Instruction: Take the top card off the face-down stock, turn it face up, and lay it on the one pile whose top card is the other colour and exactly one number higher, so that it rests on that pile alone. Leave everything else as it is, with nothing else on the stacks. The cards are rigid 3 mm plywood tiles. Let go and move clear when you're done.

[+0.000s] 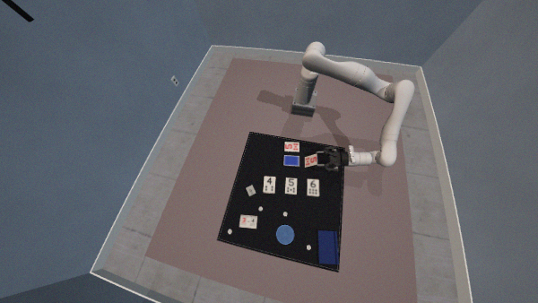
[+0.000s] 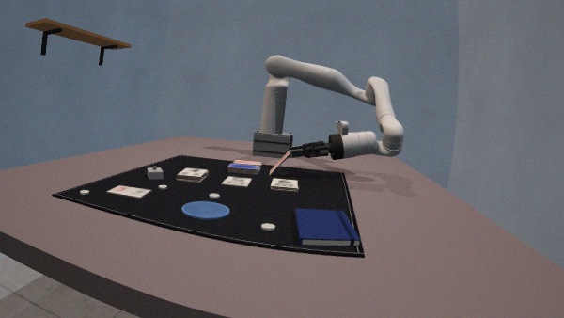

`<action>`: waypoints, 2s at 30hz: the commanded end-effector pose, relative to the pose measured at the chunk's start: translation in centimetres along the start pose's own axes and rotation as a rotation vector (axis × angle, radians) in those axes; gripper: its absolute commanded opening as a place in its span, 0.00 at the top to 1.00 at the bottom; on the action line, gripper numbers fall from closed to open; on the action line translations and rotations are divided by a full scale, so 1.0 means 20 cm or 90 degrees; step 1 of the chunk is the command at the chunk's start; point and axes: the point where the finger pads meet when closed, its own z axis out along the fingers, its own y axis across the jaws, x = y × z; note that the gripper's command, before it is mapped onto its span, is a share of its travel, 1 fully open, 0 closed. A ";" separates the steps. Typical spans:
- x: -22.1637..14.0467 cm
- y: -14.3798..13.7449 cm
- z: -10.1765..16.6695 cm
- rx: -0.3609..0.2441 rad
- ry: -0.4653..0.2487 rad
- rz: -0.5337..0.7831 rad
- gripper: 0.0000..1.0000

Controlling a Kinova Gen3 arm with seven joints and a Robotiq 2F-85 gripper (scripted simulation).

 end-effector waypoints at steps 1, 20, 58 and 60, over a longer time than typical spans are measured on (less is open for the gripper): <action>0.00 0.01 -0.01 -0.001 0.000 0.008 0.29; -0.01 0.00 0.00 0.002 -0.015 0.009 0.29; -0.01 0.00 -0.02 0.004 -0.208 0.010 0.29; -0.01 -0.01 -0.03 0.004 -0.230 0.011 0.29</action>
